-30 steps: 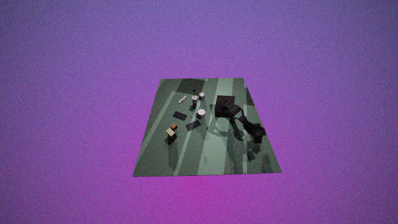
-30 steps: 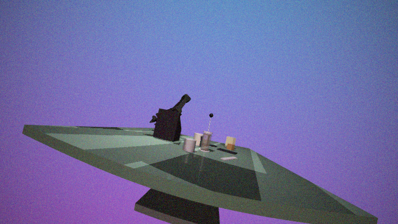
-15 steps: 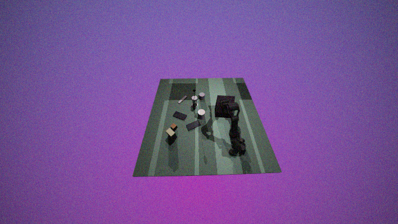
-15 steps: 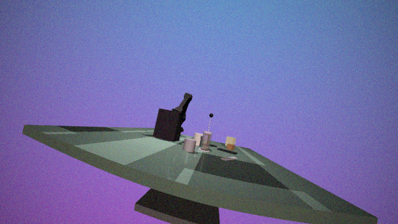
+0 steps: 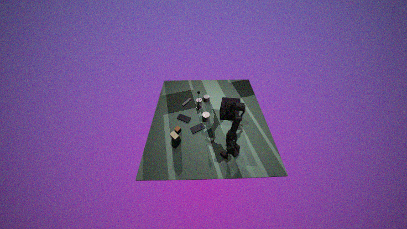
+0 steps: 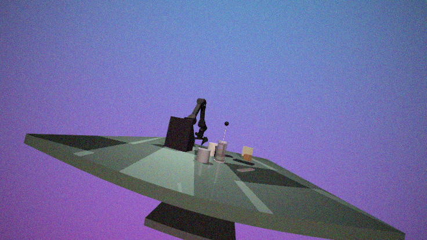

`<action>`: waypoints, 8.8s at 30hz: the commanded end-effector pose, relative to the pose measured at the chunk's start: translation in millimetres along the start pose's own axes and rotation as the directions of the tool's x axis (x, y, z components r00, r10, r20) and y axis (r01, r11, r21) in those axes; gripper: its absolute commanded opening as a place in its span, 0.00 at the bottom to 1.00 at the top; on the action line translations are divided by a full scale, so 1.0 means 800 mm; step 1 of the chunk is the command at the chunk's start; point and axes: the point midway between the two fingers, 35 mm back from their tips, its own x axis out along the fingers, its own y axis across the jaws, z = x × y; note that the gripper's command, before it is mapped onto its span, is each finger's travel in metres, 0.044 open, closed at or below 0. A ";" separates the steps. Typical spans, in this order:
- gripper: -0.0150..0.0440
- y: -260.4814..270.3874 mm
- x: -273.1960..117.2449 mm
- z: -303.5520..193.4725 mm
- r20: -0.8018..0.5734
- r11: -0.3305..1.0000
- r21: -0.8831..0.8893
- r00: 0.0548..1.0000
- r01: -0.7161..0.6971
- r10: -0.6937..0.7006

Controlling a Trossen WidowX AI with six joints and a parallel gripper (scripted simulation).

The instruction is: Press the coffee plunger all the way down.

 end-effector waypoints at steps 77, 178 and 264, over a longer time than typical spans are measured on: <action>1.00 0.071 -0.643 -0.518 -0.863 -0.771 0.499 0.147 0.396 -0.483; 0.44 0.050 -0.551 -0.630 -0.861 -0.771 0.502 0.147 0.392 -0.487; 1.00 0.030 -0.567 -0.654 -0.859 -0.766 0.504 0.136 0.398 -0.494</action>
